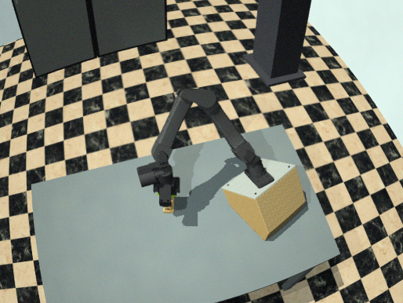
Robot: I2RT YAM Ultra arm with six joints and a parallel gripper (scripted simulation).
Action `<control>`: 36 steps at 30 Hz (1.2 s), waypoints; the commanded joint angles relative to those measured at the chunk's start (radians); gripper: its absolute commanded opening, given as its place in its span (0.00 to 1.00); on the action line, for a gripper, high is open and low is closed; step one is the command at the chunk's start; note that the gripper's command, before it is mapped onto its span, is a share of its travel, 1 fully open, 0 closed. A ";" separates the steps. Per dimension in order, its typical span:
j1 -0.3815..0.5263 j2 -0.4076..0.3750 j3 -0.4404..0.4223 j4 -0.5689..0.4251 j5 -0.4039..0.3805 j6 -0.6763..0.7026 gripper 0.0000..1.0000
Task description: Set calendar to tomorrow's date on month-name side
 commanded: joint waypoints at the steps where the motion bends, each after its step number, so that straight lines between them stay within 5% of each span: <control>1: 0.021 -0.009 0.029 0.003 -0.012 -0.009 0.26; 36: 0.022 -0.007 0.032 -0.002 -0.012 -0.009 0.26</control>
